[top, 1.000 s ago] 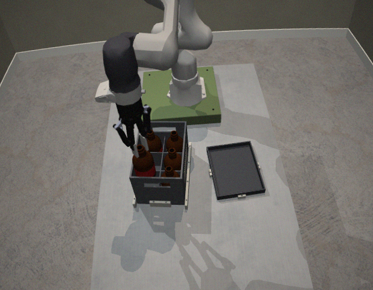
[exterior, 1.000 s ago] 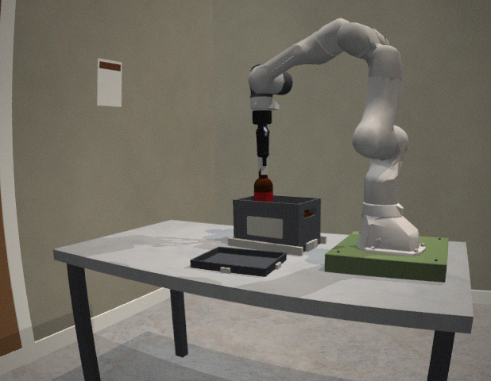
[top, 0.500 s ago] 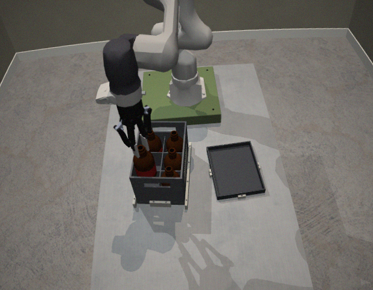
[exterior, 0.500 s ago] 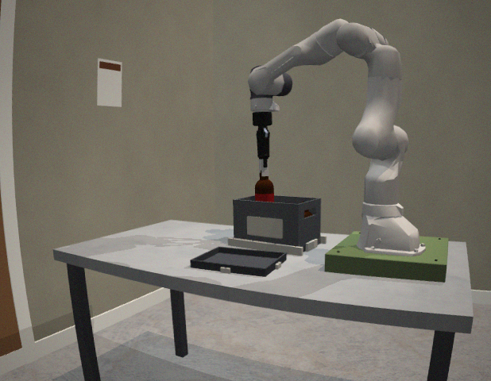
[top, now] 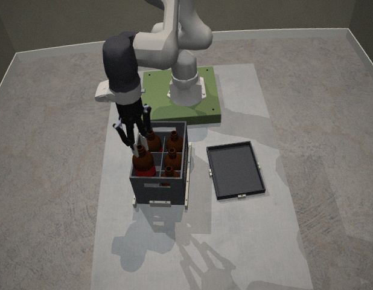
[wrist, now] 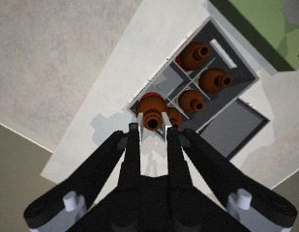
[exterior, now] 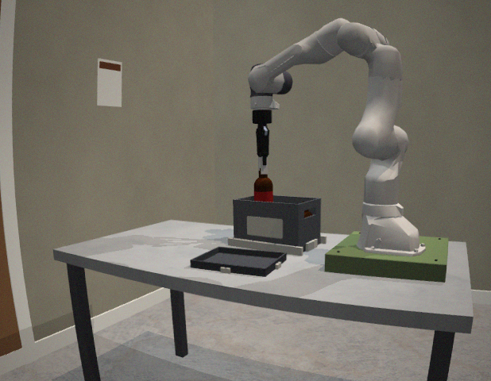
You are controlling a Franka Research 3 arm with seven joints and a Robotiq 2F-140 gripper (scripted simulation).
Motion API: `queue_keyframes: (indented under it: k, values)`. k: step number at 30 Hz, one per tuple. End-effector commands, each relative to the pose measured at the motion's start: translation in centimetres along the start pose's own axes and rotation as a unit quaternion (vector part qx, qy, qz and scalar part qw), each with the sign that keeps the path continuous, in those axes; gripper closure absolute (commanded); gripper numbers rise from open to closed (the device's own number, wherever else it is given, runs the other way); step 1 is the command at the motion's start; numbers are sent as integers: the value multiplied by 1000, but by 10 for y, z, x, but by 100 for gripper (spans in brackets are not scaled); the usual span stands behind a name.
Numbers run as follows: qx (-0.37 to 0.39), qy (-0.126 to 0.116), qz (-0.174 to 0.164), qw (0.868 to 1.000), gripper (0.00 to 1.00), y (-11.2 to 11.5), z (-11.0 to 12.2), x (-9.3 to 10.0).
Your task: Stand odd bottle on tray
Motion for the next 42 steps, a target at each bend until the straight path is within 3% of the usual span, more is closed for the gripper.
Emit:
queue_keyframes:
  k: [1, 42]
  values:
    - [0, -3, -1, 1000, 90, 2, 0, 6]
    - [0, -3, -1, 1000, 90, 2, 0, 40]
Point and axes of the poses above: the point where the finger pads meet when closed, its own x axis back along the fingers, its own z axis across the jaws, y = z × x, the point moved 8 cm from there along x, back along the fingers, and after that the axes turned 3 degrees about x, right-handed, at the moved point
